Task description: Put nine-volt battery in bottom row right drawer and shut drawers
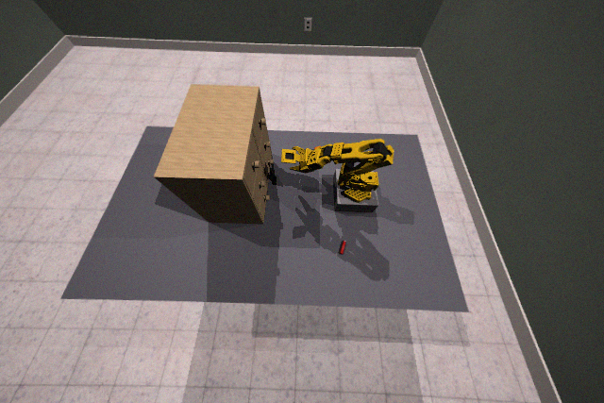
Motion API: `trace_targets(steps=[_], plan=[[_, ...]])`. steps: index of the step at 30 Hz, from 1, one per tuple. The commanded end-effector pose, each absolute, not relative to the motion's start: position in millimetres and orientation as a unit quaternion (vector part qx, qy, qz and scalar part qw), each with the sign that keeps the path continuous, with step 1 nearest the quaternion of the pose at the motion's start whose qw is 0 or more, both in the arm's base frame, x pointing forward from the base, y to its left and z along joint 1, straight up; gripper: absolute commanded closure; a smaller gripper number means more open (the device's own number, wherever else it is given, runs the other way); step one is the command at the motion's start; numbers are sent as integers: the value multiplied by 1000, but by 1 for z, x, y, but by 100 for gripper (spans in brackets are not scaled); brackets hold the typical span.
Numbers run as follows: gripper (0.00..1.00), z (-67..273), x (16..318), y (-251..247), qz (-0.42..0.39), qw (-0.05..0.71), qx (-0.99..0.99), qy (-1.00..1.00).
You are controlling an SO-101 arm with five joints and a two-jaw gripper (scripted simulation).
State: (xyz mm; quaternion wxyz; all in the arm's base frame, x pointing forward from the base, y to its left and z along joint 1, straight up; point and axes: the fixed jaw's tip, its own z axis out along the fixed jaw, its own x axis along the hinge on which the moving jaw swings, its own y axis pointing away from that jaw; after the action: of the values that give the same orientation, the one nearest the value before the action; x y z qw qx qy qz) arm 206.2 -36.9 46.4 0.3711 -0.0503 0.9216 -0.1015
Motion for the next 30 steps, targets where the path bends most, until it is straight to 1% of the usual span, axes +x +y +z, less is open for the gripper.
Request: trace_targets(steps=[1, 15, 30], plan=[[58, 39, 207, -41, -111, 372, -56, 920], [62, 32, 218, -56, -168, 414, -92, 890], [66, 28, 220, -69, -228, 443, -122, 858]])
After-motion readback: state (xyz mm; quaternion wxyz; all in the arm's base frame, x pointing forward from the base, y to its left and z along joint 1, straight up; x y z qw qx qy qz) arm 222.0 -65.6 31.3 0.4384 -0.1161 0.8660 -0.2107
